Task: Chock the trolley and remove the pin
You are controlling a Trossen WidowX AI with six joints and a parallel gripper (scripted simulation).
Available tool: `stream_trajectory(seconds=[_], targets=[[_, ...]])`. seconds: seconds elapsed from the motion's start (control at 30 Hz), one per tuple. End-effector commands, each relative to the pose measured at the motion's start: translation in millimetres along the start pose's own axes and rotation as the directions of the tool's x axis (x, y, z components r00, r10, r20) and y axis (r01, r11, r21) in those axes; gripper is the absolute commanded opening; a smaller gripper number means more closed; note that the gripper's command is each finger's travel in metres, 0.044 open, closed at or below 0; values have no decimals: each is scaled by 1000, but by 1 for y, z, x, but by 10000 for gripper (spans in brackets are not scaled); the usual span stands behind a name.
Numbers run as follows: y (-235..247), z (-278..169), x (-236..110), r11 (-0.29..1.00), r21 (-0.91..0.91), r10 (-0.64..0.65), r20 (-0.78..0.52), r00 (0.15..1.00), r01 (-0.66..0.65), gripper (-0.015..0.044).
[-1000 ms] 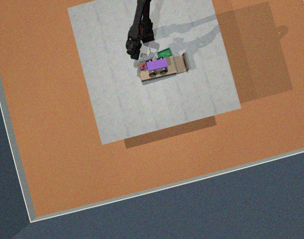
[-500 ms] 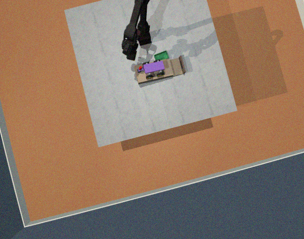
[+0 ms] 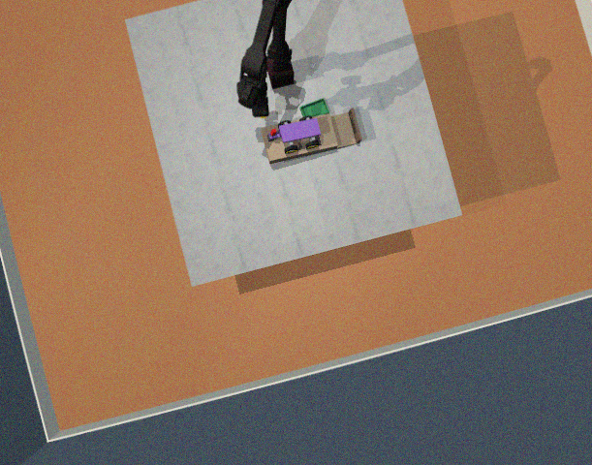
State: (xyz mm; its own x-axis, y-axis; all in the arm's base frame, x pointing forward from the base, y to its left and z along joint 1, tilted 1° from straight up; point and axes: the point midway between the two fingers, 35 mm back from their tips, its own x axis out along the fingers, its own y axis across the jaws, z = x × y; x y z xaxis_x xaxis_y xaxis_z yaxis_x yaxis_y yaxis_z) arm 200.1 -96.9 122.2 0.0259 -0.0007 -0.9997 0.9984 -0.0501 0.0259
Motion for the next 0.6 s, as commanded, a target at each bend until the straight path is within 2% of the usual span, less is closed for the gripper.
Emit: stream_trajectory(seconds=[0.0,0.27,0.57], targets=[[0,-1,-1,990,-144,1,-2,1000,-2,0],[0,-1,-1,916,-402,2,-2,1000,-2,0],[0,-1,-1,755,-656,2,-2,1000,-3,0]])
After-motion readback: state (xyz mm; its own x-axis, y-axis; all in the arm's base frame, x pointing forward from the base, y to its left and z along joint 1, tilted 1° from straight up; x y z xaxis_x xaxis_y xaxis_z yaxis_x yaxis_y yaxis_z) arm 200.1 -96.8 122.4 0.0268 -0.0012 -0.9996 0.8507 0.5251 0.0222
